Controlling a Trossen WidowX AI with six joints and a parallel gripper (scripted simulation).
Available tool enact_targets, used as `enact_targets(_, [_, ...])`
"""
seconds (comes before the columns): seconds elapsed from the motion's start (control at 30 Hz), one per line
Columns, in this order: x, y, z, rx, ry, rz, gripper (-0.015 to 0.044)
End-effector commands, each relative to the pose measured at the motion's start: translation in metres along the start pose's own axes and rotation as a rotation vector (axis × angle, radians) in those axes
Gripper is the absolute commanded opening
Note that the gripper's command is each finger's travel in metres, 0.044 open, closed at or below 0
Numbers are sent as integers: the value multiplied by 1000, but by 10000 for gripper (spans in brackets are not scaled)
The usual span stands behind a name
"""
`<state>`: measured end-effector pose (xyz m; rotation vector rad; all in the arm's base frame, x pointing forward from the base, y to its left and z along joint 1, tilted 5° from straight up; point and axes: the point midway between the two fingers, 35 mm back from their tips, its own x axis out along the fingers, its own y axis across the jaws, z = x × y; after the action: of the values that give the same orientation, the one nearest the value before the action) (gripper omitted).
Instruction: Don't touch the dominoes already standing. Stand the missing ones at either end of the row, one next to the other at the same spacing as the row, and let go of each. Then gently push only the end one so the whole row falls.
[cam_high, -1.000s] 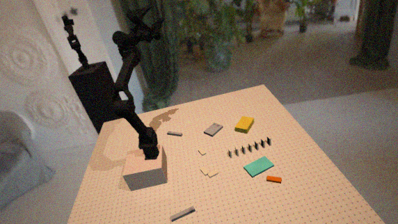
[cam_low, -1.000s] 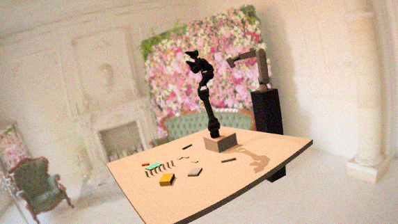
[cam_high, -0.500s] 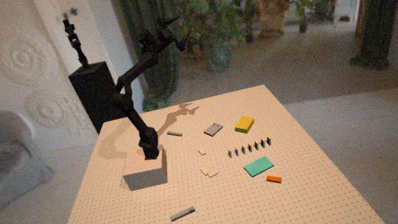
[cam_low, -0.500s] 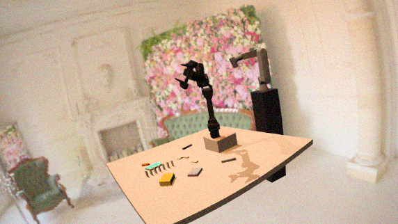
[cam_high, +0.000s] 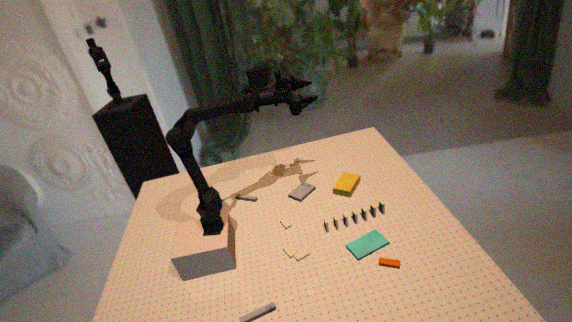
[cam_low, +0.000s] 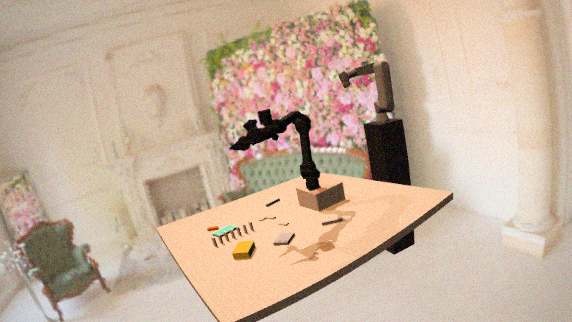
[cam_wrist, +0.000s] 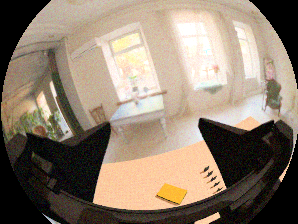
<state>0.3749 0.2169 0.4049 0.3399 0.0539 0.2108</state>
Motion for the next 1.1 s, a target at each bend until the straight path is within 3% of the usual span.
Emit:
enact_targets(0.0, [24,-46,-43,-168,145,-92,440])
enact_targets(0.2, [42,-131,-107,-417,433,-189,440])
enact_targets(0.4, [31,-218,-167,-573,756,-224,440])
enact_targets(0.63, [-15,-304,-228,-623,1138,-170,440])
enact_targets(0.83, [-82,-357,-275,-528,1454,-17,440])
enact_targets(1.07, [-100,-367,-283,-487,1513,31,440])
